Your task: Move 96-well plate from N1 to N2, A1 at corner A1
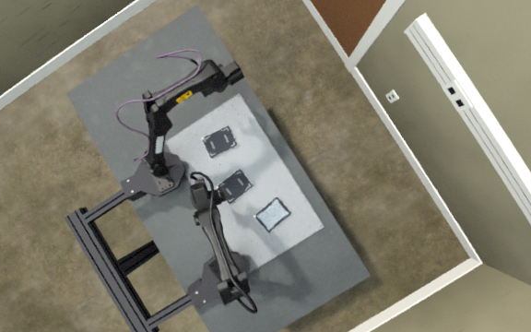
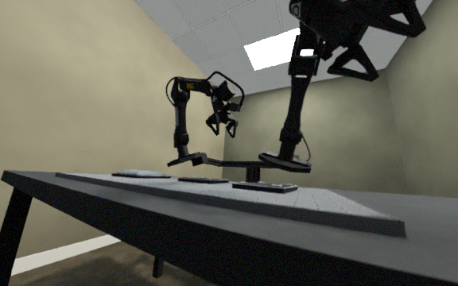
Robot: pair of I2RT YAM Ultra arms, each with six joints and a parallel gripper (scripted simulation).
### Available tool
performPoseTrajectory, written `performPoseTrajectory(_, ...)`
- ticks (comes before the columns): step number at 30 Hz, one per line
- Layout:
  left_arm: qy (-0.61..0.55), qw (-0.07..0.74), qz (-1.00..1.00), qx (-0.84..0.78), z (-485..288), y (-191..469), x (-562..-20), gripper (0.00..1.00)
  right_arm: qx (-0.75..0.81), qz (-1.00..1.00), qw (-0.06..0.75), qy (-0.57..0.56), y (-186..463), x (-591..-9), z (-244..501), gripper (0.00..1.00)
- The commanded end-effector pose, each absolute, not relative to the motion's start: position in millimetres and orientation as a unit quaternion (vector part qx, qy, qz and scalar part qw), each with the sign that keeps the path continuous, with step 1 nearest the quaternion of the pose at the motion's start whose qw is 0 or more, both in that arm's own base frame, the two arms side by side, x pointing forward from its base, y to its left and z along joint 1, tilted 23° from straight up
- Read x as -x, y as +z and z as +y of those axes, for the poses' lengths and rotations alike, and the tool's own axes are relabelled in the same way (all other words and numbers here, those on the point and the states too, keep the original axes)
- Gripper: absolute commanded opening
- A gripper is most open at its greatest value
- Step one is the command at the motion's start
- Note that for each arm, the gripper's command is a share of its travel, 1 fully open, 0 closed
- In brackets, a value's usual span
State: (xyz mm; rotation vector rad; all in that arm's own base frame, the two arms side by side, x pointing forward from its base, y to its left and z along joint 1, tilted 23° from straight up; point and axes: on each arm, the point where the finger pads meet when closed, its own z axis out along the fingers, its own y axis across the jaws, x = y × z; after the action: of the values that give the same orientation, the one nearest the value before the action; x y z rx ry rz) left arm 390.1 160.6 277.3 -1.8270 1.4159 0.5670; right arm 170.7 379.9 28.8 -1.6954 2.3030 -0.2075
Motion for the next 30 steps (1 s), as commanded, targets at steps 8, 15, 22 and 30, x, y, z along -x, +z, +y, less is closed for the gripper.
performPoseTrajectory(8, 0.218, 0.375, 0.551, 0.713, 160.0, 280.9, -389.5, 1.00, 0.586, 0.795, 0.144, -0.066, 34.5, -170.0, 384.2, 1.00)
performPoseTrajectory(15, 0.218, 0.375, 0.551, 0.713, 160.0, 280.9, -389.5, 1.00, 0.586, 0.795, 0.144, -0.066, 34.5, -170.0, 384.2, 1.00)
performPoseTrajectory(22, 0.196, 0.390, 0.575, 0.692, 149.6, 281.9, -405.8, 1.00, 0.566, 0.804, 0.173, -0.062, 38.7, -180.6, 386.1, 1.00)
performPoseTrajectory(30, 0.145, 0.419, 0.700, 0.560, 60.2, 263.6, -440.4, 1.00, 0.504, 0.830, 0.229, -0.070, 44.9, -204.9, 345.0, 1.00)
